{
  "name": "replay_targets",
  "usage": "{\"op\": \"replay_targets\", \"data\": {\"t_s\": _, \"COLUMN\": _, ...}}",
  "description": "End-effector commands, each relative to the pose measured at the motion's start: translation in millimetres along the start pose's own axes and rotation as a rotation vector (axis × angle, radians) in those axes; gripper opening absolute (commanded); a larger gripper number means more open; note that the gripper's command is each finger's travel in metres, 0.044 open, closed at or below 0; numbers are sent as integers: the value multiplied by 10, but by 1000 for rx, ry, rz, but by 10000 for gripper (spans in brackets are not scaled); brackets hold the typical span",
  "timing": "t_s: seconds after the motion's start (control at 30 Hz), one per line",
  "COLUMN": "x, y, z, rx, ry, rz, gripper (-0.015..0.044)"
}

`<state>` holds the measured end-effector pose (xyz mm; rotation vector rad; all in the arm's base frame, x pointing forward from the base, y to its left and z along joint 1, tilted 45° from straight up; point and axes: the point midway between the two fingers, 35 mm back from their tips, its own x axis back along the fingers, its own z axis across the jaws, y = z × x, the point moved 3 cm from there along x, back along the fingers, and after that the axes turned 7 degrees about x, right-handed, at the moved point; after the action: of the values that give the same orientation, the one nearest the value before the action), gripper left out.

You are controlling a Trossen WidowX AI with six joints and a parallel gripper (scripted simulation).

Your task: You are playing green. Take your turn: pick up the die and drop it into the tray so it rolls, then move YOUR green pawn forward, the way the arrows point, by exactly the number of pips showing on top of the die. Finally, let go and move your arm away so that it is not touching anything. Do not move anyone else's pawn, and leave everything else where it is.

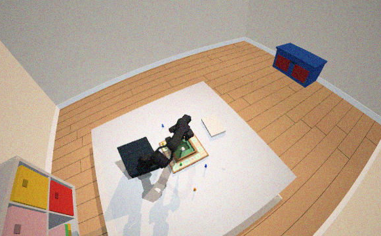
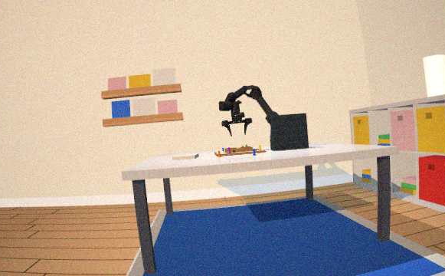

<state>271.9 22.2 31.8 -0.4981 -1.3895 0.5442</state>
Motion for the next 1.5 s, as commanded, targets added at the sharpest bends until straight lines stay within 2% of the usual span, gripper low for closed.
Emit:
{"op": "replay_targets", "data": {"t_s": 0.0, "x": -60, "y": -379, "z": 180, "rx": -253, "ry": -11, "rz": 21, "gripper": 309}}
{"op": "replay_targets", "data": {"t_s": 0.13, "x": -149, "y": -813, "z": 486, "rx": -617, "ry": -41, "rz": 58, "gripper": 204}}
{"op": "replay_targets", "data": {"t_s": 0.27, "x": -217, "y": -1031, "z": 712, "rx": -844, "ry": -61, "rz": 86, "gripper": 200}}
{"op": "replay_targets", "data": {"t_s": 0.6, "x": -218, "y": -1015, "z": 698, "rx": -844, "ry": -61, "rz": 86, "gripper": 200}}
{"op": "replay_targets", "data": {"t_s": 1.47, "x": -646, "y": -1057, "z": 682, "rx": -845, "ry": -61, "rz": 85, "gripper": 200}}
